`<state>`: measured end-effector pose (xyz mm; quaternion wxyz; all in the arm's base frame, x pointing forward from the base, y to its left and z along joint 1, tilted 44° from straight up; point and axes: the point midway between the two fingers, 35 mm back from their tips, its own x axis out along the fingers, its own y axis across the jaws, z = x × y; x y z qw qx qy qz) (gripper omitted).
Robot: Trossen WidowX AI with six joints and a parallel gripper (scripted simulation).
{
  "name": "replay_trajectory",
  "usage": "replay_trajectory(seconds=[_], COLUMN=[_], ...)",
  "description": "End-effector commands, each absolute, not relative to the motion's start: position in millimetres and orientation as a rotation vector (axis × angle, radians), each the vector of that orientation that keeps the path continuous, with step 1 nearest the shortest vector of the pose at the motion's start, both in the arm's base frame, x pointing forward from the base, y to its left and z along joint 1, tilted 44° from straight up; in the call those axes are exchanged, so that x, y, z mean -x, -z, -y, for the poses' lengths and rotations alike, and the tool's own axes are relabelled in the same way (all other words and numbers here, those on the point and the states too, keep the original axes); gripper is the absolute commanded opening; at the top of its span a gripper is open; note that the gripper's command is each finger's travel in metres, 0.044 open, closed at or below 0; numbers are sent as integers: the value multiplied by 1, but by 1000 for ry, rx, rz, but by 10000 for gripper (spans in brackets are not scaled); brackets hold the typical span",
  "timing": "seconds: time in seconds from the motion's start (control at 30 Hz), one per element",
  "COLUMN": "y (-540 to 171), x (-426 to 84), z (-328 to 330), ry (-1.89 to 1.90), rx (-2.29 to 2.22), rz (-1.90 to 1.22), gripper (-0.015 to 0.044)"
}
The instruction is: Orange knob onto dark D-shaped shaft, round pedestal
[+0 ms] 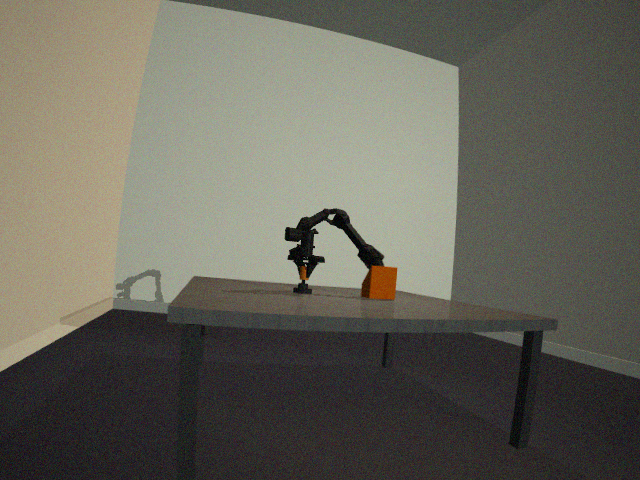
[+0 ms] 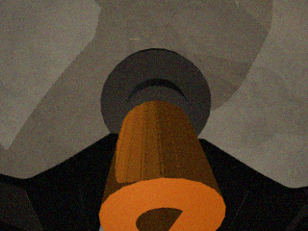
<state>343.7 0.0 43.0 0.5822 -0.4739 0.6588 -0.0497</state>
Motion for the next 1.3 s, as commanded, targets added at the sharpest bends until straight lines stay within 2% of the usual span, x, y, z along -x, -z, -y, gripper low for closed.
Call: replay_trajectory(seconds=[0.0, 0.37, 0.6, 1.27], y=[-43, -46, -48, -48], x=[-345, -346, -349, -351], z=[0, -4, -5, -3], ry=[114, 107, -48, -48], rx=[1111, 1117, 1275, 1275], rz=[-1534, -1536, -1572, -1572], gripper=[0, 0, 0, 0])
